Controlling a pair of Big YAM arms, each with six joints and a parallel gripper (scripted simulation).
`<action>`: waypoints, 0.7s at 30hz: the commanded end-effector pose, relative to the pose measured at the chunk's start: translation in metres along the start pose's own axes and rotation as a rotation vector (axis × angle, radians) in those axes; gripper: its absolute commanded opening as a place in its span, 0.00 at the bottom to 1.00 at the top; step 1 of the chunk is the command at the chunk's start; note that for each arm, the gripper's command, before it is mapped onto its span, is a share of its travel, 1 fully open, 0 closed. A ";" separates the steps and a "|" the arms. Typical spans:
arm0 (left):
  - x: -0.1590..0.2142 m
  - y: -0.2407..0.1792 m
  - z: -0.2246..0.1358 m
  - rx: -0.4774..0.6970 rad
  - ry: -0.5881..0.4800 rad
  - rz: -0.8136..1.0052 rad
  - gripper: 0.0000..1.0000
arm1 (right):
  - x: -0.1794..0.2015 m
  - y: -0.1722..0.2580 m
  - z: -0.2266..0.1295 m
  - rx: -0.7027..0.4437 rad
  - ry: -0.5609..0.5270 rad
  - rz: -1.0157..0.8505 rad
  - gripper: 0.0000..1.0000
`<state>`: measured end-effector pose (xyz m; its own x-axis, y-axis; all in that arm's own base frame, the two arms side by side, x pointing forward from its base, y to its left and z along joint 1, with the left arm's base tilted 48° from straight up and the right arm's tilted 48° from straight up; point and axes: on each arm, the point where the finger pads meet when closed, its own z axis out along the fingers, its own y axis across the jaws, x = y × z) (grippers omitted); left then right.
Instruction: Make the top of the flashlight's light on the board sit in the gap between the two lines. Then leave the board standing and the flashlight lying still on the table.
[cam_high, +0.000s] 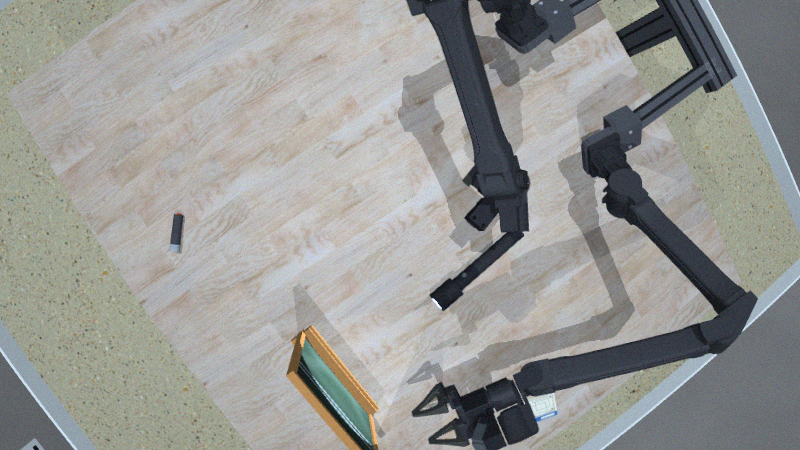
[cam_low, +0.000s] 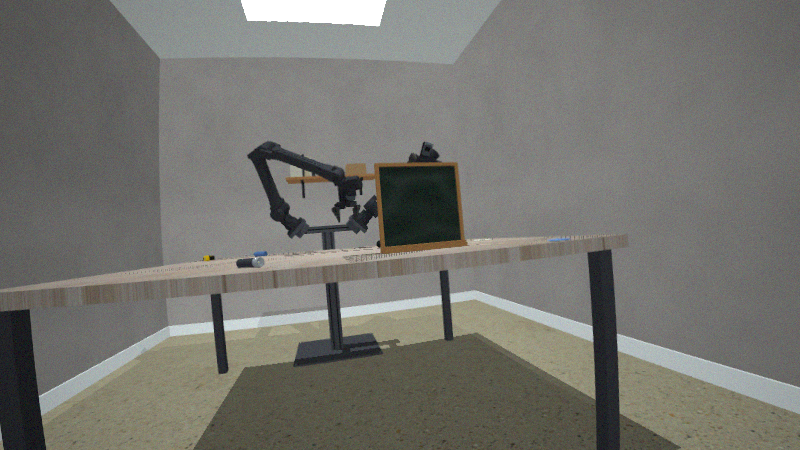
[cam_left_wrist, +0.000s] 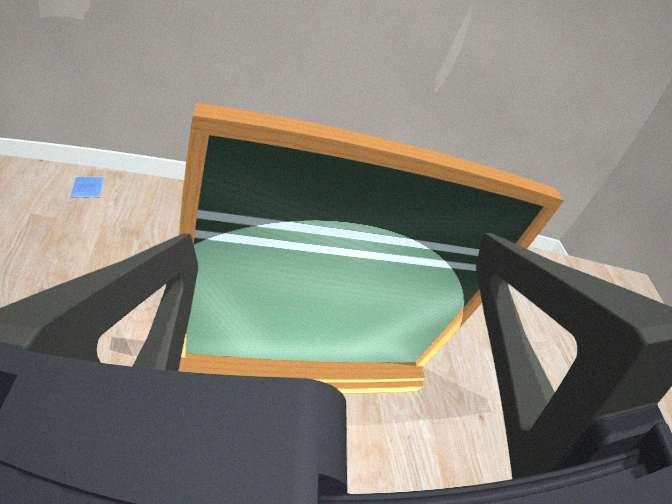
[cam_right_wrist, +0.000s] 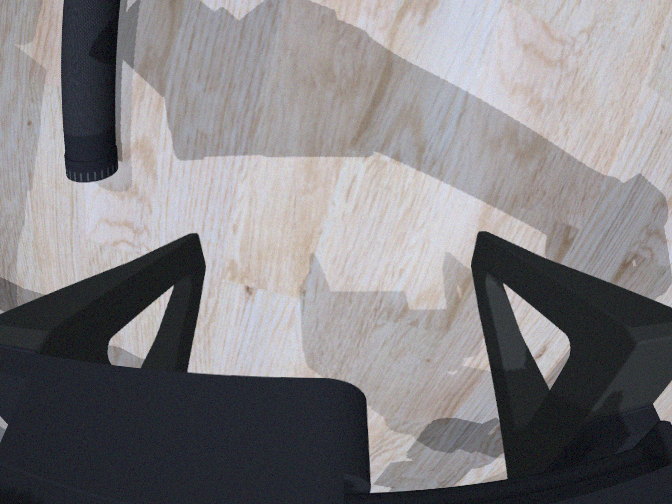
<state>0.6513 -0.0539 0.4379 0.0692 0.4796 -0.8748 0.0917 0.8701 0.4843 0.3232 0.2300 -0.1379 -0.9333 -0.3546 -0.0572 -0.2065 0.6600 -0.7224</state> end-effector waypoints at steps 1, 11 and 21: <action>-0.011 0.020 -0.028 -0.024 0.012 -0.114 1.00 | -0.021 0.044 -0.010 -0.011 -0.021 0.055 0.95; -0.021 0.042 -0.067 -0.057 0.026 -0.260 1.00 | -0.028 0.090 0.010 0.003 0.017 0.115 0.95; -0.028 0.055 -0.104 -0.086 0.037 -0.398 1.00 | -0.026 0.143 0.023 0.012 0.025 0.154 0.95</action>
<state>0.5777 -0.0228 0.4748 0.0167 0.2147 -0.9765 0.0487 0.9753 0.2153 0.3293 0.2789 -0.2272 -0.9642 -0.2455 -0.1000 -0.0979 0.6802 -0.7264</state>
